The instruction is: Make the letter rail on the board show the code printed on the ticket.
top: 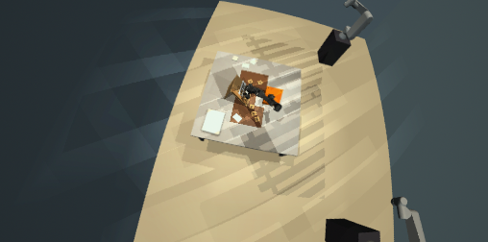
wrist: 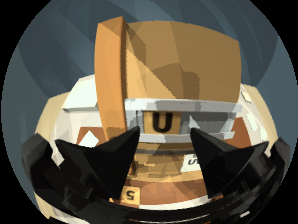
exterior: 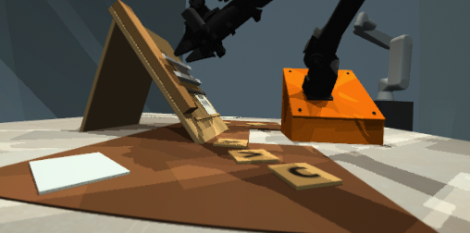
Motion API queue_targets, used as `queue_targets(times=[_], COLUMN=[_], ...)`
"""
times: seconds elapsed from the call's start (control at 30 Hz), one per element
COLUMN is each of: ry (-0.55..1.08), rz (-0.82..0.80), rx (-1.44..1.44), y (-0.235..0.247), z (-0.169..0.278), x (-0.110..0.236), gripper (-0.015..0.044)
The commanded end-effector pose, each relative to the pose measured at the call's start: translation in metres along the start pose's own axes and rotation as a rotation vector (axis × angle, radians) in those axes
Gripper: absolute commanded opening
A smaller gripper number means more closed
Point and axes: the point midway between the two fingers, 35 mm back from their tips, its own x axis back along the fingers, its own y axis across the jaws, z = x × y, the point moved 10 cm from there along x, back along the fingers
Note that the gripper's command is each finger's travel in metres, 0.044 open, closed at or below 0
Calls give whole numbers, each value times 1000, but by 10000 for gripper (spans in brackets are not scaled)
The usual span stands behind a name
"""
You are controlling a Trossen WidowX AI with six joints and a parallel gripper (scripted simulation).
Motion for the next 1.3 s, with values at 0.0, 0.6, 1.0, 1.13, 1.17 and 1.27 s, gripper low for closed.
queue_targets(times=[0.0,0.6,1.0,1.13,1.17,1.27], ry=[0,1,0,0,0,0], rz=[-4,-3,1,1,1,1], rx=[7,6,-1,-1,-1,-1], y=[0,2,1,1,1,1], z=[0,0,0,0,0,0], x=[3,12,10,10,10,10], gripper=[295,295,6,0,0,0])
